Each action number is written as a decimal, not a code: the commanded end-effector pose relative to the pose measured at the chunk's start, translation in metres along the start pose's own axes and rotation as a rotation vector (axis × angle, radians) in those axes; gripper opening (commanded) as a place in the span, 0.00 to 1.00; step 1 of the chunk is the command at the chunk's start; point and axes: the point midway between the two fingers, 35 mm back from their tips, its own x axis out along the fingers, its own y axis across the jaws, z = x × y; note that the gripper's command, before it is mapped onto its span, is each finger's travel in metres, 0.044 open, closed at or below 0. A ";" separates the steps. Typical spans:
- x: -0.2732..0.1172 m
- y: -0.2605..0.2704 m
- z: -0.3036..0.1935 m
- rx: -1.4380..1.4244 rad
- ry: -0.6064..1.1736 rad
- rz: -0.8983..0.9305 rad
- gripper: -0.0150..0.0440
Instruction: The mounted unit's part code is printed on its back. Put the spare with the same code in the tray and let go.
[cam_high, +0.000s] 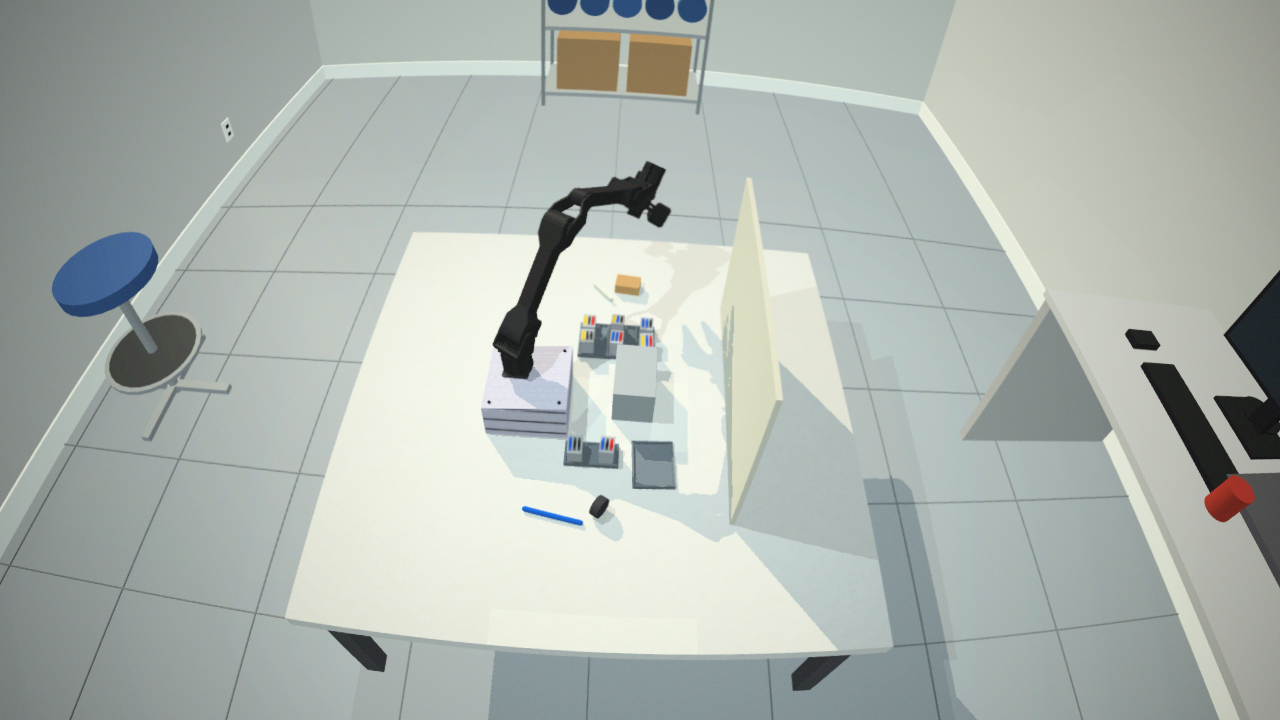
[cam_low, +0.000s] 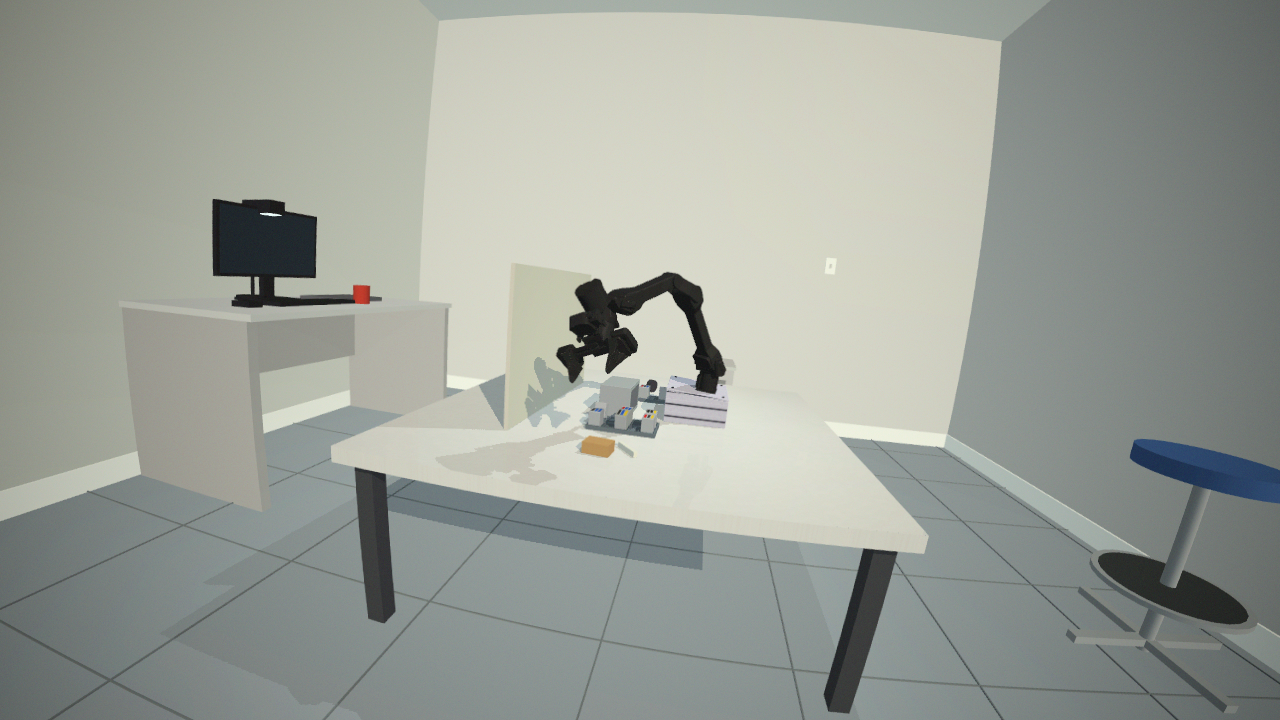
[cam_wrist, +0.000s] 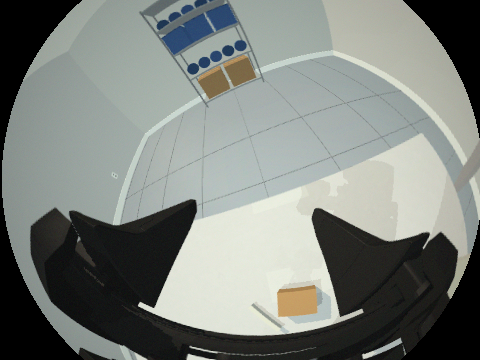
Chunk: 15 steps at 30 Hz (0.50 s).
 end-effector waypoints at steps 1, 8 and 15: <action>-0.038 -0.056 -0.013 0.139 0.032 -0.139 1.00; -0.121 -0.144 -0.047 0.349 0.107 -0.385 1.00; -0.216 -0.202 -0.100 0.576 0.204 -0.601 1.00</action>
